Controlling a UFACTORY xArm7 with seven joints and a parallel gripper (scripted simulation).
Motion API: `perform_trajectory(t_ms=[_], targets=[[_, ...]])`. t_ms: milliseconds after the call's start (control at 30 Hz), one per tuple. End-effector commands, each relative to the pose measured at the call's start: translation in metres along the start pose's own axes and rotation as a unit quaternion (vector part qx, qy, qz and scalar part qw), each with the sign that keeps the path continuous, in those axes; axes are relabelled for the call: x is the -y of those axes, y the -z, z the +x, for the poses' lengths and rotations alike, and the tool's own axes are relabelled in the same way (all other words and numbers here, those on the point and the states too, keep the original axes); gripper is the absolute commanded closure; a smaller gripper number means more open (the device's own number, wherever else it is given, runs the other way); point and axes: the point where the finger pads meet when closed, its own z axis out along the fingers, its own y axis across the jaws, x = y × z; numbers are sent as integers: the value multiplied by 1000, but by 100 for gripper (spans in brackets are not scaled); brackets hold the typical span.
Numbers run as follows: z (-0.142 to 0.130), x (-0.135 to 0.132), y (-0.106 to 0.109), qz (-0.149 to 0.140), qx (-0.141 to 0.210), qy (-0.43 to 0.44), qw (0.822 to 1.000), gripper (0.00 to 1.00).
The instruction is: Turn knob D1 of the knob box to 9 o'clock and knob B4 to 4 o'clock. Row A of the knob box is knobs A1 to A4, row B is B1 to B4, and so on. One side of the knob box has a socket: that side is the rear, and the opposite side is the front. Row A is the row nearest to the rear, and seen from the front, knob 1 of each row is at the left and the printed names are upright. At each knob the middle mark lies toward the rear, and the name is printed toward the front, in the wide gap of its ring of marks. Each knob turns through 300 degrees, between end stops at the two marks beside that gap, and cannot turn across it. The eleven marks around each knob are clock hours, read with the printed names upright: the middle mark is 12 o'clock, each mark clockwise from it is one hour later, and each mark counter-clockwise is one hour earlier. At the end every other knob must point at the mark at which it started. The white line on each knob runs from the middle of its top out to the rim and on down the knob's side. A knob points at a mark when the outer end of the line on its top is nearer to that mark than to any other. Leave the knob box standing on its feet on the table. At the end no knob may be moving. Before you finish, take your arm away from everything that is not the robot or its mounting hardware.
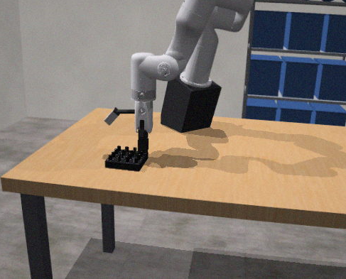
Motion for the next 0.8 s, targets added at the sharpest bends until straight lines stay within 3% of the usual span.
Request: perform_trajectory(t_ms=[0,400,767], targets=[[1,1,1,2,-1,33,999,92],[1,1,1,2,-1,143,990,92],[1,1,1,2,-2,283,959,92]])
